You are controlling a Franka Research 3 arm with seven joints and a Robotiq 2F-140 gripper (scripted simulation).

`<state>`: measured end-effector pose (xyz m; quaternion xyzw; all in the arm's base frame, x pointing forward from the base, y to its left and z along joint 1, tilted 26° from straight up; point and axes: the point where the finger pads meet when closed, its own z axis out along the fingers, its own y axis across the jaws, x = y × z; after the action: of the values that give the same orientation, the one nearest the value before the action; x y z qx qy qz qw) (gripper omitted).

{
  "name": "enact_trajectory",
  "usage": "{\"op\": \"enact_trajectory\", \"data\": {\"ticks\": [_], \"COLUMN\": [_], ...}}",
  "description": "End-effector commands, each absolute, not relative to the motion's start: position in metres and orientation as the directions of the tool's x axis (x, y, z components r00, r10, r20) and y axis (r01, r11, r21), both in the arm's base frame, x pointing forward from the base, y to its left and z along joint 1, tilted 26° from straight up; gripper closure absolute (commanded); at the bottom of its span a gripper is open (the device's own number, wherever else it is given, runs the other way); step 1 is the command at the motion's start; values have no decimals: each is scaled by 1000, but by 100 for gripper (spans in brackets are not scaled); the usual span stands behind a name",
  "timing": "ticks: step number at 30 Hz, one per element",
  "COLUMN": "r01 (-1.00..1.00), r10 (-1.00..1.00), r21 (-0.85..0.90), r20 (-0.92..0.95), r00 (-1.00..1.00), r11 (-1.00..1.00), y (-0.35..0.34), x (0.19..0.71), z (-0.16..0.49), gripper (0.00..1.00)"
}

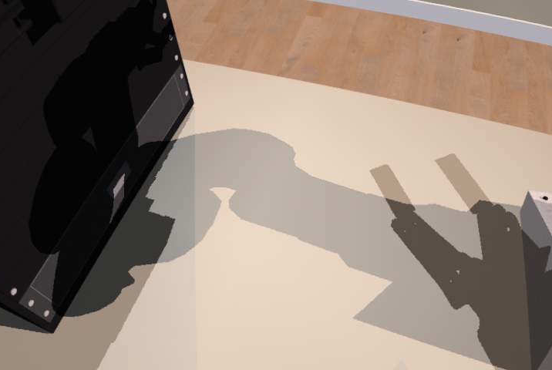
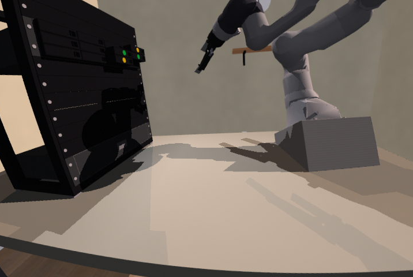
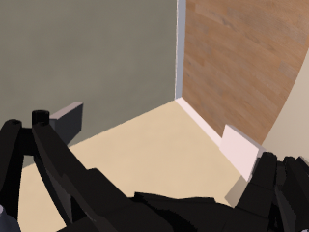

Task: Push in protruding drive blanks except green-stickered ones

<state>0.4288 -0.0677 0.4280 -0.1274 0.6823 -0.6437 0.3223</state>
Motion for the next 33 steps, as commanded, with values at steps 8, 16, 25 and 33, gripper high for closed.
{"op": "enact_trajectory", "data": {"ticks": [8,16,25,33], "r01": [225,241,205,123], "r10": [-769,-589,-600,-629], "r21": [-972,-961,-968,-980], "r20": [-196,-276,-250,-194], "r00": [-609,-760,-760,-753], "r11": [70,139,144,155], "y": [-12,-68,-64,-54], "x": [463,429,434,446], "z": [432,428,417,393], "gripper": [0,0,0,0]}}
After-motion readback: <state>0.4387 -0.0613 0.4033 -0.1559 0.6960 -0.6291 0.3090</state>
